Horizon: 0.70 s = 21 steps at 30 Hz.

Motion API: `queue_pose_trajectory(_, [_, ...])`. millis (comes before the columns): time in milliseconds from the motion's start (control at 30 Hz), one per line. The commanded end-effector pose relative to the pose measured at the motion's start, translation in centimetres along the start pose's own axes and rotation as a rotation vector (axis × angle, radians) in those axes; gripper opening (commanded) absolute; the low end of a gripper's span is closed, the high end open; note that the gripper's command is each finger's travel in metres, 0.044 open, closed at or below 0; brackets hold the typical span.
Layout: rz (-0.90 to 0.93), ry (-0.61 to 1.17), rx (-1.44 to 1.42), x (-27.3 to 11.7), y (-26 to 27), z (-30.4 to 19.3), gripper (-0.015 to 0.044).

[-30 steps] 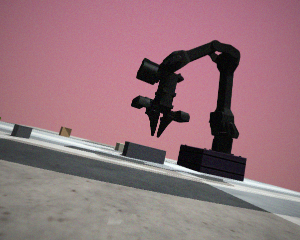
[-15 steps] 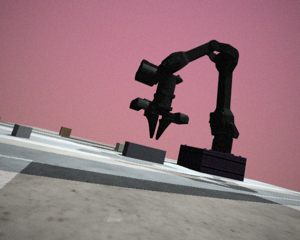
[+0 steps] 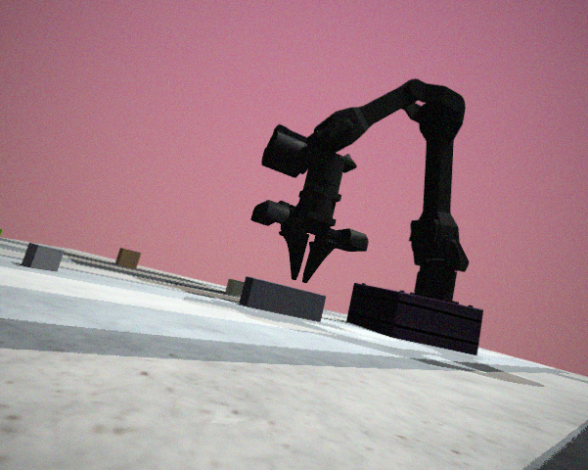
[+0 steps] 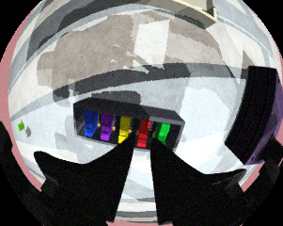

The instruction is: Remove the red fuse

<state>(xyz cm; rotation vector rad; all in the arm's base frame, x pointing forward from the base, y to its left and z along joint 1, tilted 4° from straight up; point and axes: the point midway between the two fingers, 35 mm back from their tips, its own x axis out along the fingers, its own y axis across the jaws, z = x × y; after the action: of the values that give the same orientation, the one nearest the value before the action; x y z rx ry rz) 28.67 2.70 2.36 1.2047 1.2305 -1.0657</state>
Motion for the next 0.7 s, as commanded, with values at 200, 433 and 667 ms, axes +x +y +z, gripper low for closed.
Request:
queue_pose_trajectory(200, [-0.005, 0.006, 0.004, 0.88, -0.07, -0.08, 0.0074])
queue_pose_trajectory(433, [-0.005, 0.006, 0.004, 0.88, -0.07, -0.08, 0.0074])
queue_pose_trajectory(667, [-0.005, 0.006, 0.004, 1.19, -0.07, -0.08, 0.0074])
